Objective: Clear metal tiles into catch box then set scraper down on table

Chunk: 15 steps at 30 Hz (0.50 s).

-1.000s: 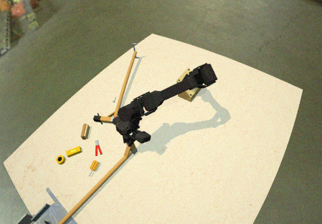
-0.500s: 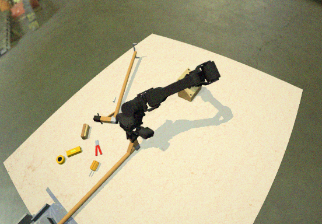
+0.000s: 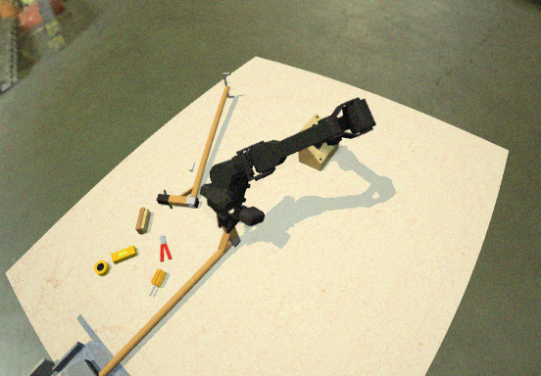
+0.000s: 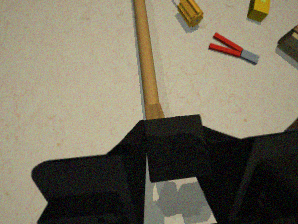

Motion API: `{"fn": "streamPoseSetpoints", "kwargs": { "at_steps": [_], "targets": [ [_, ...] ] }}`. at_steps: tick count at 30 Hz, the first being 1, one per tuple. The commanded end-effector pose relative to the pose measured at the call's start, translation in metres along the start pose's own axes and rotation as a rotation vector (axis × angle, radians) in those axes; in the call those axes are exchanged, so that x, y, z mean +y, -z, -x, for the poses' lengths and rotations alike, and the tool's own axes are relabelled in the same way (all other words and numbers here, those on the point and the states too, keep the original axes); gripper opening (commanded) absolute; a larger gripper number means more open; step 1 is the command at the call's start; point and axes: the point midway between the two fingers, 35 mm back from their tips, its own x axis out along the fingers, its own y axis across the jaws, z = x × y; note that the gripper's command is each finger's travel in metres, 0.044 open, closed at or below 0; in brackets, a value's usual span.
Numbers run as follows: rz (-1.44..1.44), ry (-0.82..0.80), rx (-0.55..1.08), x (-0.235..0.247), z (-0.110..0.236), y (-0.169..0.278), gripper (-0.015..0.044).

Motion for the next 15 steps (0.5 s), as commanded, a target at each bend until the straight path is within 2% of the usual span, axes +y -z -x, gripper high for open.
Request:
{"fn": "streamPoseSetpoints", "kwargs": {
  "at_steps": [1,15],
  "targets": [
    [0.007,0.0,-0.019,0.0,0.008,-0.001,0.0],
    [0.007,0.001,-0.02,-0.001,0.021,0.017,0.0]
  ]
}}
